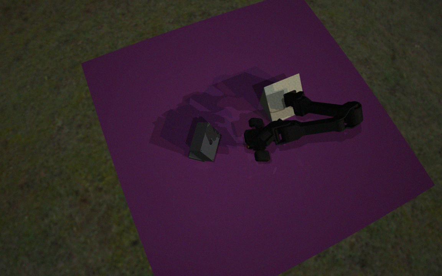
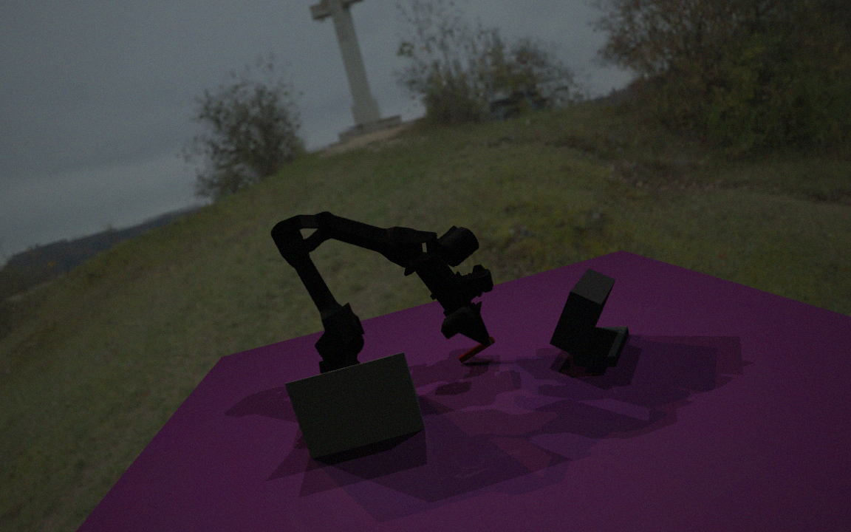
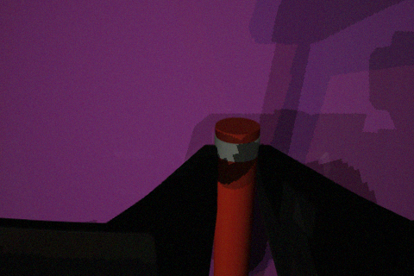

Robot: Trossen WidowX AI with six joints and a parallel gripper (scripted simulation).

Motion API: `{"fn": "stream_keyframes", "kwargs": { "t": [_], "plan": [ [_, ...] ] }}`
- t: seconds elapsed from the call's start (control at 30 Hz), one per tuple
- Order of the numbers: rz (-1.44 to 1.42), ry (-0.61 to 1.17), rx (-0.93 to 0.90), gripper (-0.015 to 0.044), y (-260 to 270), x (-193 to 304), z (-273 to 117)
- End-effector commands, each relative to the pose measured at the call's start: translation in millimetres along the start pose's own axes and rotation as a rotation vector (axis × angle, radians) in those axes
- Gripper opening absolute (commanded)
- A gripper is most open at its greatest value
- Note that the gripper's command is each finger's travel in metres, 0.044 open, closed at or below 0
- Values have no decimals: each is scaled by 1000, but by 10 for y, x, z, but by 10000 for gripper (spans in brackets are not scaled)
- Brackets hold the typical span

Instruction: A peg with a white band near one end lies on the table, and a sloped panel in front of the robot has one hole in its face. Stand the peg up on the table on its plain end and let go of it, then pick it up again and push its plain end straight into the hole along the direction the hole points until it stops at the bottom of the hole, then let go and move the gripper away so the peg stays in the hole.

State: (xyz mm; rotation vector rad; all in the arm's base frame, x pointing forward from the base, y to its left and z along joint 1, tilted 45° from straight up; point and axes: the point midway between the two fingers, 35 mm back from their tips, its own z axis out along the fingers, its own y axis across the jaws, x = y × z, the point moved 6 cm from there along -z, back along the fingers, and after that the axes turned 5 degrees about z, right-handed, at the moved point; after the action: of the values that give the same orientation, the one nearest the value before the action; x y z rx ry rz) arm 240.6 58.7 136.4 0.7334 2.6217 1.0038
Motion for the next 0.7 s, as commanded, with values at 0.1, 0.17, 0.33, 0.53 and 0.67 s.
{"fn": "stream_keyframes", "kwargs": {
  "t": [0.1,0.17,0.33,0.53,0.67],
  "plan": [
    [2,-52,-1,49,-16,67,-29],
    [2,-70,-3,49,-17,84,-40],
    [3,-113,-7,49,-21,128,-66],
    [3,-165,-11,49,-25,182,-95],
    [3,-199,-14,49,-28,219,-112]
  ]
}}
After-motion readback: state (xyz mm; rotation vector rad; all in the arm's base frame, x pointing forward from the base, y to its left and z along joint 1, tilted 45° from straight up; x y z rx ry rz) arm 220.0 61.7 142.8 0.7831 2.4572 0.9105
